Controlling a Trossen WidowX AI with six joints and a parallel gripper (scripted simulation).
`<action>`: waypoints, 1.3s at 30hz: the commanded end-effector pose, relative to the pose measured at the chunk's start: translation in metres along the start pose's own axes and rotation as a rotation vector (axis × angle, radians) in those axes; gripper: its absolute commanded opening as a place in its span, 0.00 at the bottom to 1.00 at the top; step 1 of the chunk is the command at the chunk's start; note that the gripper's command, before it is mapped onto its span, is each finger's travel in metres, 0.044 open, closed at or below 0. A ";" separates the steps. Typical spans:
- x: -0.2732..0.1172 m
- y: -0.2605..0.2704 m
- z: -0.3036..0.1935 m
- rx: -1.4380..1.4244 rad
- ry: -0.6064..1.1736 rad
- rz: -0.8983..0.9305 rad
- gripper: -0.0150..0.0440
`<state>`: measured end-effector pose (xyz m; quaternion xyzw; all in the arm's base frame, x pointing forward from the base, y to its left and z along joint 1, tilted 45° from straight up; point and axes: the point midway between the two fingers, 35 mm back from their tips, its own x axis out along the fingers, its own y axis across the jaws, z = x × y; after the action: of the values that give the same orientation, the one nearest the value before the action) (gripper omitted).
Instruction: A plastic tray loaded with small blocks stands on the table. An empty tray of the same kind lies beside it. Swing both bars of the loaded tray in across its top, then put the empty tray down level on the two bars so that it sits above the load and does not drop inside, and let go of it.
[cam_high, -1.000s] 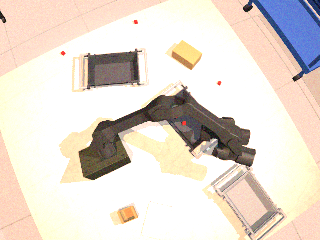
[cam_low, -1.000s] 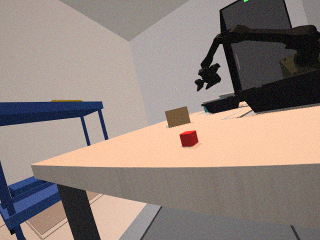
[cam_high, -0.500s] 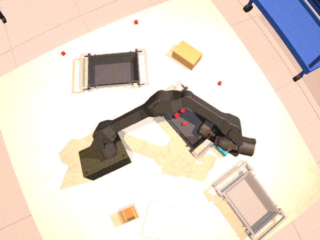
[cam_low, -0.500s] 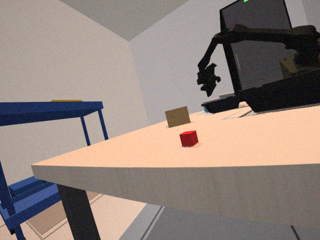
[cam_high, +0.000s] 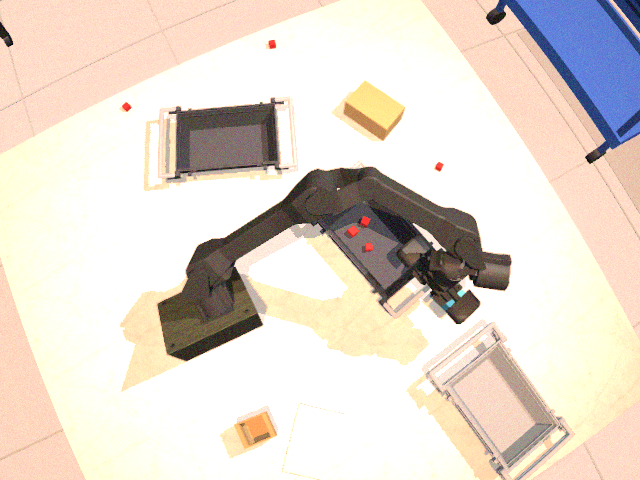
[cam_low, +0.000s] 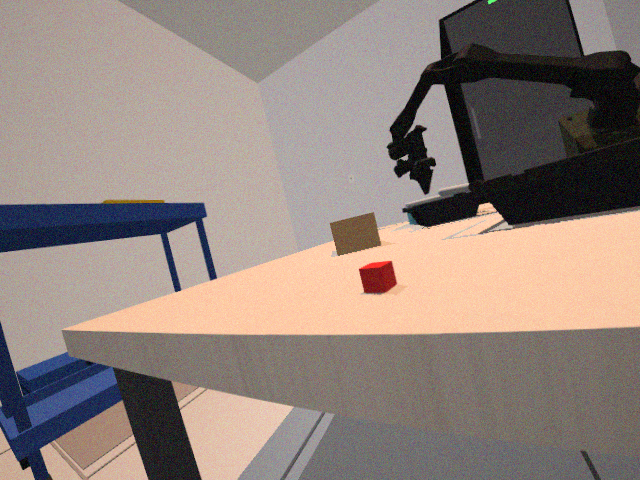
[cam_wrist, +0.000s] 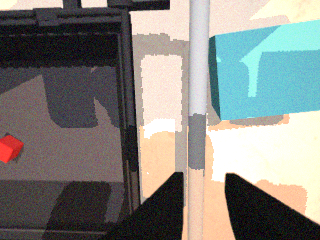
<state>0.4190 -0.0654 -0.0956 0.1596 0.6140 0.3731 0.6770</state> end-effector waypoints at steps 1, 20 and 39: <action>0.011 0.001 0.001 0.003 0.006 -0.004 0.41; 0.033 0.014 0.000 0.003 0.006 -0.002 0.41; 0.038 0.073 0.000 0.005 0.006 0.002 0.41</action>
<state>0.3968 0.0005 -0.0770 0.1604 0.6190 0.3736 0.6720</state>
